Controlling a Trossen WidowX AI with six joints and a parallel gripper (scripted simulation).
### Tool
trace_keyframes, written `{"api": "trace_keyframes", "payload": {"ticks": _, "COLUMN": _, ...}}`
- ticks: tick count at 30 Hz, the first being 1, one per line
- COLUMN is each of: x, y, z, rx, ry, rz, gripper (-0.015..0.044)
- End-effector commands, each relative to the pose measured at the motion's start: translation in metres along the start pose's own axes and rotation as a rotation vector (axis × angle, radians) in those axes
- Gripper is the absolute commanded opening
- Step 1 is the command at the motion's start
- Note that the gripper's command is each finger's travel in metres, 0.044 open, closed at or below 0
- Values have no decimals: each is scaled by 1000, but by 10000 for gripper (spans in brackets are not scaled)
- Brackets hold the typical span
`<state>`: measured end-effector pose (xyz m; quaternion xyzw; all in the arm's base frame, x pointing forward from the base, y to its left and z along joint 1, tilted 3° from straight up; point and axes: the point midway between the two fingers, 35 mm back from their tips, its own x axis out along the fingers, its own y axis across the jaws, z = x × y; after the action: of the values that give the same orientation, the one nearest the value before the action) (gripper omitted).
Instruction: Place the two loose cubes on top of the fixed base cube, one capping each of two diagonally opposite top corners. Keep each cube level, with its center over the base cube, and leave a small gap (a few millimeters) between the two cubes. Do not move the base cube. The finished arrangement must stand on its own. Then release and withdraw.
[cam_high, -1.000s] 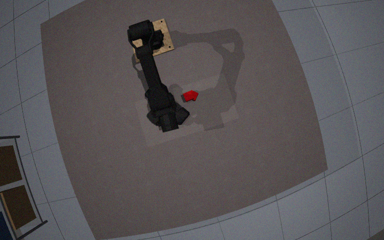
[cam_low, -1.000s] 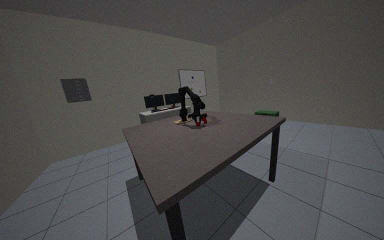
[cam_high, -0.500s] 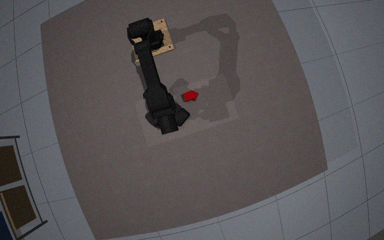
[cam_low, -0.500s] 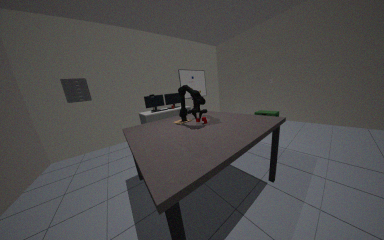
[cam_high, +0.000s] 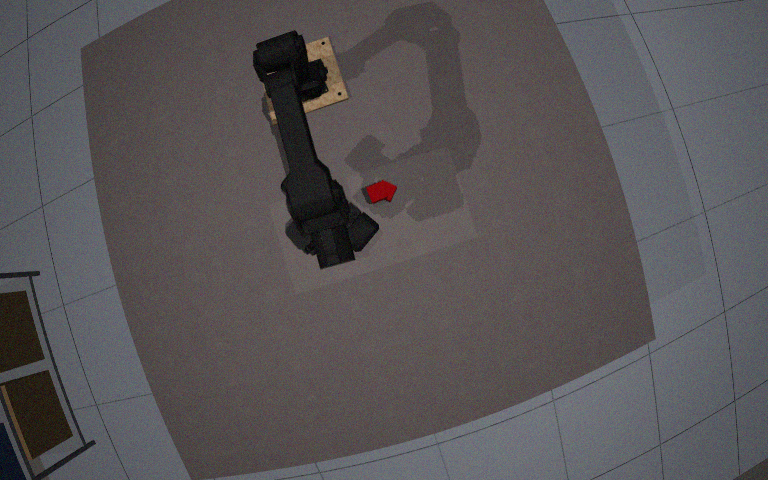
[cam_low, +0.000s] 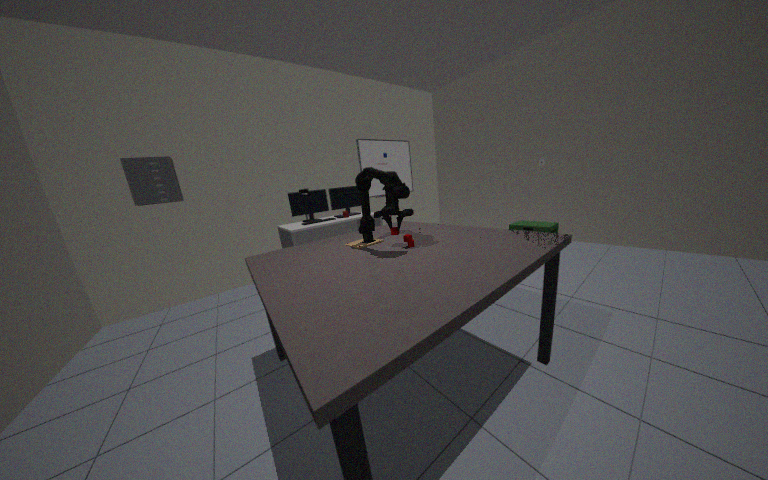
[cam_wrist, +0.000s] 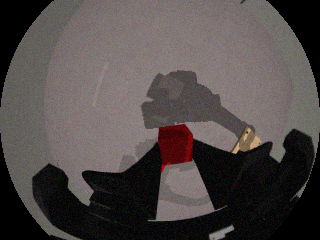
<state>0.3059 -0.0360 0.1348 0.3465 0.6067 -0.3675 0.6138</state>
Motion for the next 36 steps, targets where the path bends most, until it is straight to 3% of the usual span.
{"api": "trace_keyframes", "payload": {"ticks": 1, "x": -14, "y": -2, "z": -1, "rx": 4, "ry": -6, "rz": 5, "gripper": 105}}
{"api": "trace_keyframes", "payload": {"ticks": 36, "x": -7, "y": 49, "z": -88, "rx": 430, "ry": 6, "rz": 10, "gripper": 105}}
